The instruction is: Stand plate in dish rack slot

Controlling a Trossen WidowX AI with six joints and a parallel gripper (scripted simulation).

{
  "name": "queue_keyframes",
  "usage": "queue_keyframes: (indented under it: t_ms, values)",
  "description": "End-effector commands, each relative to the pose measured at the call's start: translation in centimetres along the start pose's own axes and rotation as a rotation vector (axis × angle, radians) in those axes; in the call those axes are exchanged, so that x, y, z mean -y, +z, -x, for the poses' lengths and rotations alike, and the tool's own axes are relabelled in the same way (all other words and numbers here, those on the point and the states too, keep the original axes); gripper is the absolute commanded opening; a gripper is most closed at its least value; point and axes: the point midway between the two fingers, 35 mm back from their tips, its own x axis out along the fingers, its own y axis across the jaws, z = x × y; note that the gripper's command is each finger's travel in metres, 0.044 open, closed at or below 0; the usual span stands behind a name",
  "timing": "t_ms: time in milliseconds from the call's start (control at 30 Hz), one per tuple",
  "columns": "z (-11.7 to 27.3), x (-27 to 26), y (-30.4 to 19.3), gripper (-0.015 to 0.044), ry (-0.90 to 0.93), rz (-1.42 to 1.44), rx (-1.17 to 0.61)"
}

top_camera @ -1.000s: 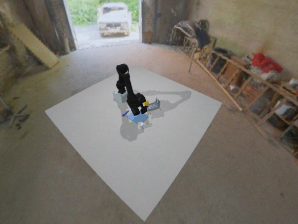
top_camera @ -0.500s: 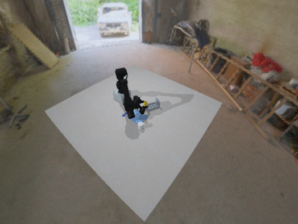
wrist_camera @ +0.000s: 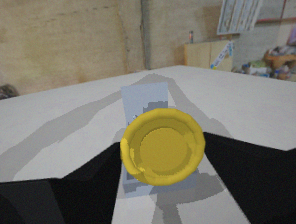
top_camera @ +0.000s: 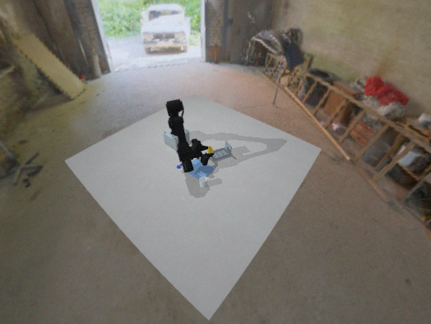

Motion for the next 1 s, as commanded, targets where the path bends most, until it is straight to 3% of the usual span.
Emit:
queue_keyframes:
  t_ms: [0, 967]
  values:
    - [-0.4, -0.1, 0.0, 0.0000, -0.001, -0.005, 0.005]
    - [-3.9, -0.1, 0.6, 0.0000, 0.001, 0.011, -0.010]
